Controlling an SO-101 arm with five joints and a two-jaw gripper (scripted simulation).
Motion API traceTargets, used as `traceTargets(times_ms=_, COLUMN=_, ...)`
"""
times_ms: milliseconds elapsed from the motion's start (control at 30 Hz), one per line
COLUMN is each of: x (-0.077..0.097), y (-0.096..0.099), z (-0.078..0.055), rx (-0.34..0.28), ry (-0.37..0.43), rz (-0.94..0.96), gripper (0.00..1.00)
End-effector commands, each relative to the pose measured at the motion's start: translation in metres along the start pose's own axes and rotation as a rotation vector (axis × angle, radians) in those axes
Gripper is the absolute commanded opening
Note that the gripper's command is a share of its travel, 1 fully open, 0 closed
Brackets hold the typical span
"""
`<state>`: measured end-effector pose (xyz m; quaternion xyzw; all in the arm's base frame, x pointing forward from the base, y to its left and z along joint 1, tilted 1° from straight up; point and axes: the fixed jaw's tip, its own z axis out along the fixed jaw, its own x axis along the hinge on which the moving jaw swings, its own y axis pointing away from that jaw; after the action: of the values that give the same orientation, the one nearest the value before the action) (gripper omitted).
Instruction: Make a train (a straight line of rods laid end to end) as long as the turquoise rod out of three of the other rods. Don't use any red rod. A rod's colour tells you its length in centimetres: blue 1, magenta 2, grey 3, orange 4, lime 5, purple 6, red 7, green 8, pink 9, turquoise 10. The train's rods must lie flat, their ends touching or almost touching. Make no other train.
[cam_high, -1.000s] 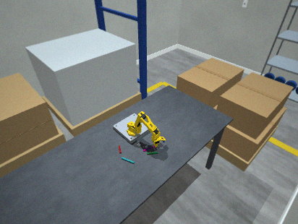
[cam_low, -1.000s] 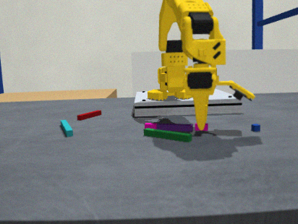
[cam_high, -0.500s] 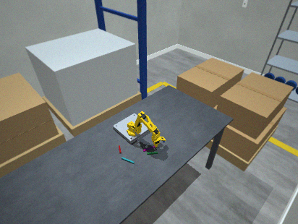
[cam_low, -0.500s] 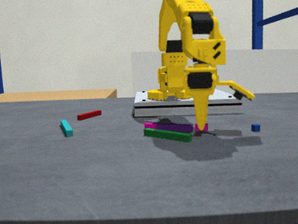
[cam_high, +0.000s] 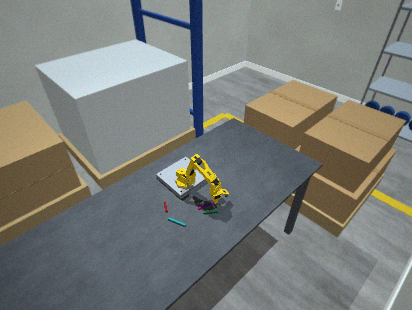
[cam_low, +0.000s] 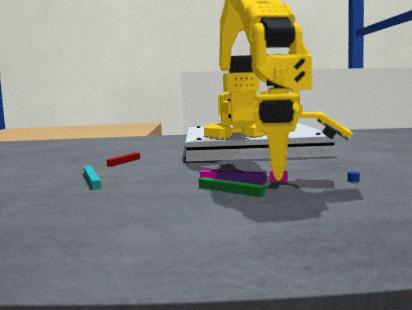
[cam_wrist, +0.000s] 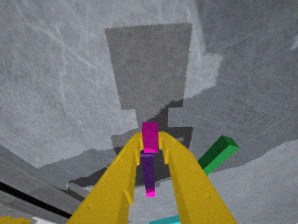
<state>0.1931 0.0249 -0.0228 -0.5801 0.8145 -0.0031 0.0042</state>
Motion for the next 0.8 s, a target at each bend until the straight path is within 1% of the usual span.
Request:
traceTargets(times_ms=0, x=0.0021, y=0.0054, z=0.0038, rx=-0.023, ry=0.009, rz=0.006, gripper=0.0)
traceTargets(times_ms=767, x=0.0051, y=0.0081, z=0.0033, rx=-0.028, ry=0.012, rz=0.007, gripper=0.0)
